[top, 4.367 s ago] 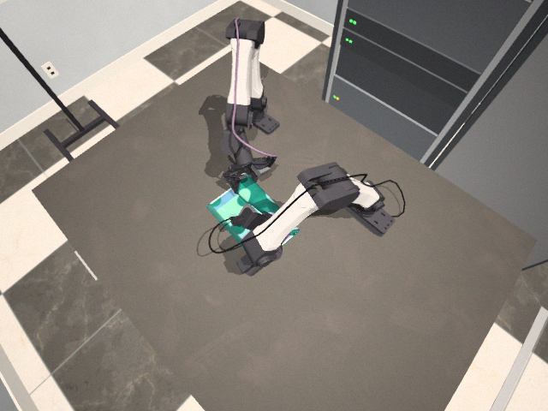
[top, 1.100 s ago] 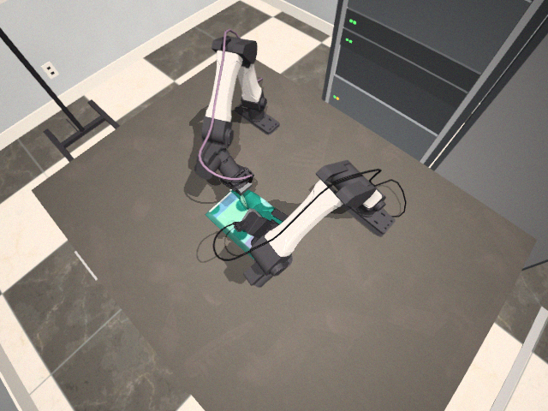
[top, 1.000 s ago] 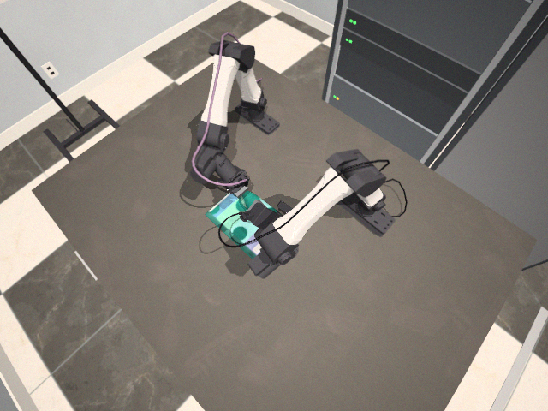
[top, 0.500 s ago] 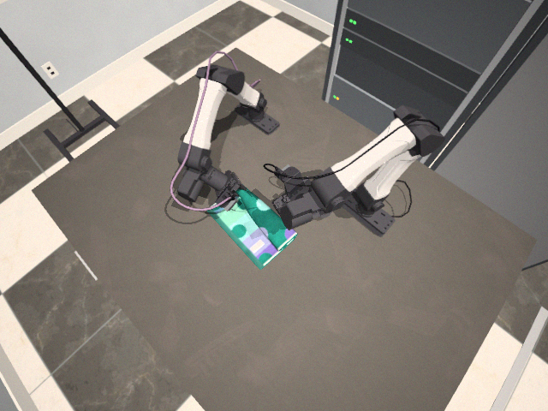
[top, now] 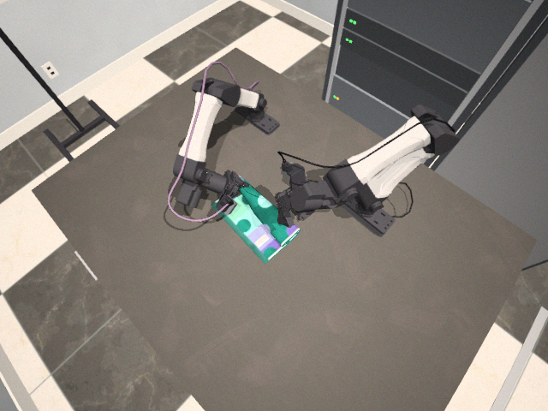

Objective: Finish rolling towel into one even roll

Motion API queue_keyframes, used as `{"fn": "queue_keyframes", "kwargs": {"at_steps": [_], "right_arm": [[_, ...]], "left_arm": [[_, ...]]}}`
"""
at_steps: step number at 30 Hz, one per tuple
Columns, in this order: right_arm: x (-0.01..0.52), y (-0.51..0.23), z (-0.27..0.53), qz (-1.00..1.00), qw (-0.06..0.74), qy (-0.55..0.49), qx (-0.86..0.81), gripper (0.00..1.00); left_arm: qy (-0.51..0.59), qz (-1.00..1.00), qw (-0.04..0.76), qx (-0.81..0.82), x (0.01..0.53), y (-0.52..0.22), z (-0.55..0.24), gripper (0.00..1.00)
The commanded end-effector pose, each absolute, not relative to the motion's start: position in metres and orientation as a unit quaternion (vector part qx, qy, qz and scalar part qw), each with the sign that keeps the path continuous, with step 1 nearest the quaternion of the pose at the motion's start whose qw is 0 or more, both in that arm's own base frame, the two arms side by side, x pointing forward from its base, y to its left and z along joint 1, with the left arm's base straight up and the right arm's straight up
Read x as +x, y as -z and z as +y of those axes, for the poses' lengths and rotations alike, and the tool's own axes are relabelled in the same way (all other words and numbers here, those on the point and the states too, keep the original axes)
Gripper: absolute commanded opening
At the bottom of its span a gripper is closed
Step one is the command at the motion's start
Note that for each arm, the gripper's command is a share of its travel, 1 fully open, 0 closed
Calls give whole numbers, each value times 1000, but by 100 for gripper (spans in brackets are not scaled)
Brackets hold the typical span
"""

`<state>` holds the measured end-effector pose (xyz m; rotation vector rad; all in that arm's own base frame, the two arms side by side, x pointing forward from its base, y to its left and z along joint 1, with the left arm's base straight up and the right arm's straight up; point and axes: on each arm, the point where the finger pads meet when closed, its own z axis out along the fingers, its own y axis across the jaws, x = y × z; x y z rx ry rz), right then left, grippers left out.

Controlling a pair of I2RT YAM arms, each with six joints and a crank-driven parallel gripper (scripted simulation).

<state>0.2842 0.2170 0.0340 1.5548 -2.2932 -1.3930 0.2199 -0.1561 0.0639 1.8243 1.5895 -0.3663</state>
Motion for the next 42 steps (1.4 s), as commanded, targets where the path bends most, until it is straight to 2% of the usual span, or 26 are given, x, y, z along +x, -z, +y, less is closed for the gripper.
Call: {"fn": "queue_keyframes", "kwargs": {"at_steps": [1,9,20,30,37,39,42], "right_arm": [[283,-27,216,-735,32,458,498,28],[283,-22,216,-735,32,458,498,28],[283,-22,216,-735,32,458,498,28],[283,-22,216,-735,32,458,498,28],[283,-22,216,-735,32,458,498,28],[283,-22,216,-735,32,458,498,28],[283,-22,216,-735,32,458,498,28]], "left_arm": [[130,599,351,708,244,-71,-154,98],[136,585,349,719,256,-74,-152,98],[135,589,349,716,248,-18,-153,98],[134,589,349,716,252,-2,-156,98],[134,589,349,716,252,-2,-156,68],[134,589,349,716,252,-2,-156,68],[134,589,349,716,252,-2,-156,55]]}}
